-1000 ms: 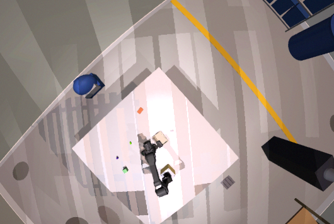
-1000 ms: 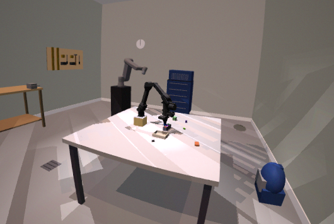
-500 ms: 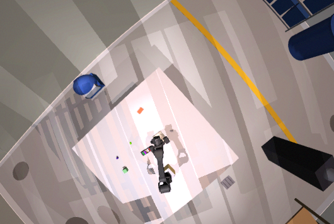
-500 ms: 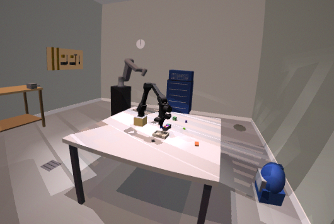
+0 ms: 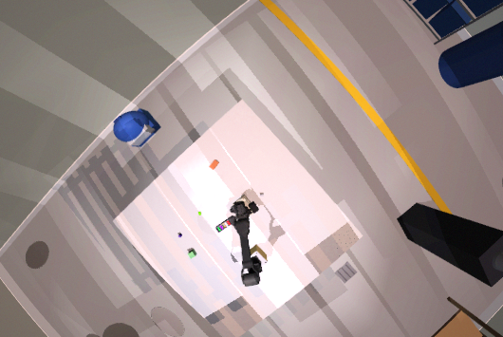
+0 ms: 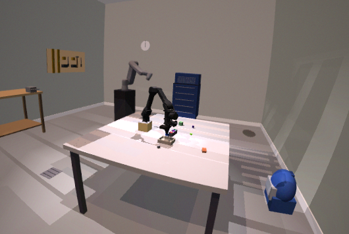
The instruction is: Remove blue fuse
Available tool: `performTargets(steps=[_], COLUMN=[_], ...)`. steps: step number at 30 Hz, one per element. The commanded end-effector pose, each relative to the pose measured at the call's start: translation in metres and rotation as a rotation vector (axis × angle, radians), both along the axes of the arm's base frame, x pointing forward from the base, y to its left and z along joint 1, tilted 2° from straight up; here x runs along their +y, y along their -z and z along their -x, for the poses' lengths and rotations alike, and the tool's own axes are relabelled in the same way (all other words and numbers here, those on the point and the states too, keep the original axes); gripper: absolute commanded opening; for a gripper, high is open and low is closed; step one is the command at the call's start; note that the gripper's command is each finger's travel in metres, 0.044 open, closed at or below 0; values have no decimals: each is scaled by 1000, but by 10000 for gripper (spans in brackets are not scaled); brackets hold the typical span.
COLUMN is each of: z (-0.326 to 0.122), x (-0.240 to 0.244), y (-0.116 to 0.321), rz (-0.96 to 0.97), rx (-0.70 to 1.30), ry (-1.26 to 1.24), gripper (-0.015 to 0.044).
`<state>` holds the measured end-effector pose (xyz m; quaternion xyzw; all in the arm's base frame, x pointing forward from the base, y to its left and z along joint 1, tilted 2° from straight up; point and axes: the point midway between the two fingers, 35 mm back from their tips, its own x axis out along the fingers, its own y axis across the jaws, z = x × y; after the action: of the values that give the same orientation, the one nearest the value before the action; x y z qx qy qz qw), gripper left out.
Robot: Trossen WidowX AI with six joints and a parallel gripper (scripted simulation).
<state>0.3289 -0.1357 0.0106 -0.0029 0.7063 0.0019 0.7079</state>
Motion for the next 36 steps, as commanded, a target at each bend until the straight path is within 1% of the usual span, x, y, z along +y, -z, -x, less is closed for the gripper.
performTargets(steps=[1, 13, 25, 26, 29, 36], z=[2, 3, 1, 1, 2, 2], x=[0, 0, 0, 0, 0, 0], y=[10, 21, 18, 15, -16, -19], rz=[2, 2, -1, -1, 2, 2], rx=[9, 9, 4, 4, 9, 9], ry=[-4, -4, 0, 0, -4, -4], gripper=[0, 0, 315, 330, 330, 330])
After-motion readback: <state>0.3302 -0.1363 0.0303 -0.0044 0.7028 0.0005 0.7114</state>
